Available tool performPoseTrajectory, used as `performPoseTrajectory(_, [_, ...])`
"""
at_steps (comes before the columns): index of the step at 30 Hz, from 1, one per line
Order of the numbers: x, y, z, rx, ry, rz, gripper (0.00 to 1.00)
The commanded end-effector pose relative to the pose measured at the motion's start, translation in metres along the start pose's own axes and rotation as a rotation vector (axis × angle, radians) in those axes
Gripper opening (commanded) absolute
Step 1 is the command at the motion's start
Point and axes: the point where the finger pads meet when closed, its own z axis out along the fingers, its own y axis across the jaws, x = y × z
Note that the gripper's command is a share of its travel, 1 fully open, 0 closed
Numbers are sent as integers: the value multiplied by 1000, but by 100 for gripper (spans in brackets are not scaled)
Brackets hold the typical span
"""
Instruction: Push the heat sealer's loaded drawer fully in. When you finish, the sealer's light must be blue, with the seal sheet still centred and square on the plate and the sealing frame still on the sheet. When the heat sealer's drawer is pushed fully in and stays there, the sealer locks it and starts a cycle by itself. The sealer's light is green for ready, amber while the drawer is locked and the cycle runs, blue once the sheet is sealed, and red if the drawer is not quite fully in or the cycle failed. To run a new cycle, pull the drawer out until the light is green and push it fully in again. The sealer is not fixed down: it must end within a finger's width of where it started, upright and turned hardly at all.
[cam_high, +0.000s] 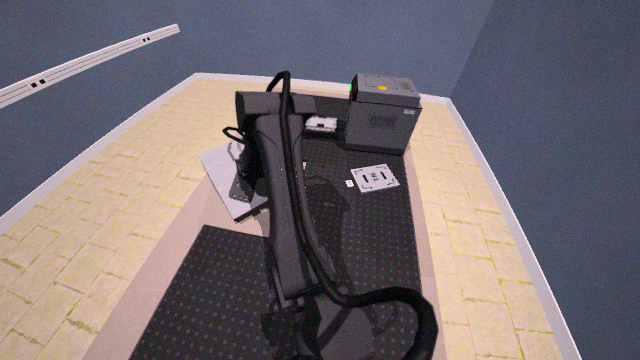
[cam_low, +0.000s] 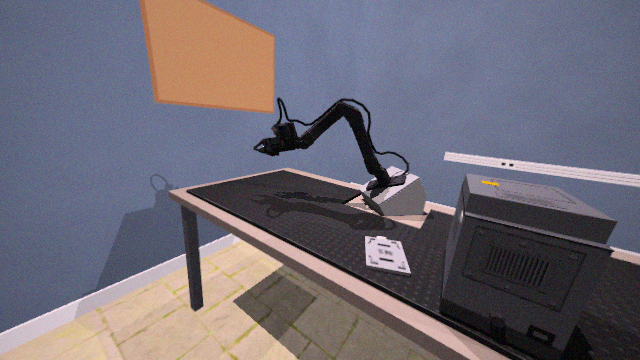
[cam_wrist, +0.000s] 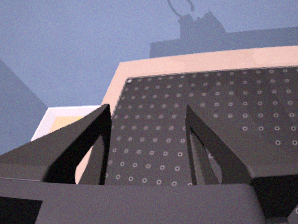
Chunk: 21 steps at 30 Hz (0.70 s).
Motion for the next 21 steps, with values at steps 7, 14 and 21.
performPoseTrajectory(7, [-3, 36, -6, -71, 61, -16, 45])
performPoseTrajectory(14, [18, 48, -9, -89, 120, -26, 45])
performPoseTrajectory(21, [59, 54, -7, -76, 189, -38, 45])
